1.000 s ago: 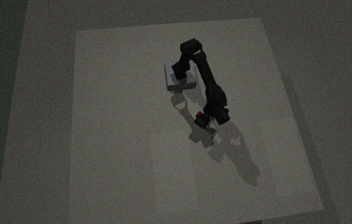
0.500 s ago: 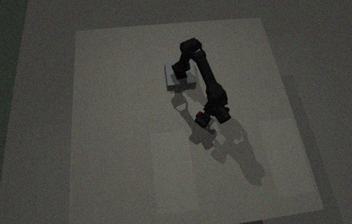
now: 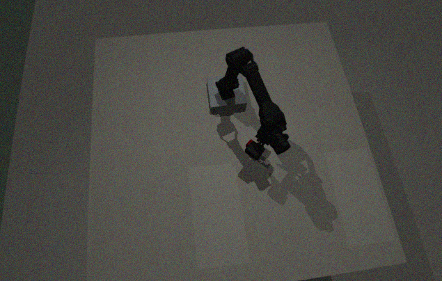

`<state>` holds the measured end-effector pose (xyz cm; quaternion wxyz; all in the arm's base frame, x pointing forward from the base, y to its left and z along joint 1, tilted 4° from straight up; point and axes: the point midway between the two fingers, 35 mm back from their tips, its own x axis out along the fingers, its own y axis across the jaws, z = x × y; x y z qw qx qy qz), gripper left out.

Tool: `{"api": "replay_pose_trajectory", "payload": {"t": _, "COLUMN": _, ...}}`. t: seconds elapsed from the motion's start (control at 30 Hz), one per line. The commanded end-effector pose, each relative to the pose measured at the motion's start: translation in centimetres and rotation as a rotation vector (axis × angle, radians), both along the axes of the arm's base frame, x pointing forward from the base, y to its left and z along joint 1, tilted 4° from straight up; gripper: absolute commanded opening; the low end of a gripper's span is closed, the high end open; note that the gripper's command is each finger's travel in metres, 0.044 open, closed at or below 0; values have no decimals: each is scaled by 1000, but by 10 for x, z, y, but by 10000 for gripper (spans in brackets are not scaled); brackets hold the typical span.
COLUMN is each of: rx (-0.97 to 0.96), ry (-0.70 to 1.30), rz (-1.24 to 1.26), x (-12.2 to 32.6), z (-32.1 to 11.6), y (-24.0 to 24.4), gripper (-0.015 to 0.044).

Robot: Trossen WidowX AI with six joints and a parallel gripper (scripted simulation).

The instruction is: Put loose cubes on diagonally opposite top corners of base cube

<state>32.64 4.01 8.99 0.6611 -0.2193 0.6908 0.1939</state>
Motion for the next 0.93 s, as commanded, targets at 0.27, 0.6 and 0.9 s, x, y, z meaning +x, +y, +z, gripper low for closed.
{"api": "replay_pose_trajectory", "payload": {"t": 0.27, "rx": 8, "ry": 4, "rz": 0, "x": -32, "z": -1, "y": 93, "gripper": 400}}
{"api": "replay_pose_trajectory", "payload": {"t": 0.6, "rx": 9, "ry": 5, "rz": 0, "x": -43, "z": -1, "y": 112, "gripper": 400}}
{"api": "replay_pose_trajectory", "payload": {"t": 0.9, "rx": 9, "ry": 5, "rz": 0, "x": -43, "z": -1, "y": 112, "gripper": 400}}
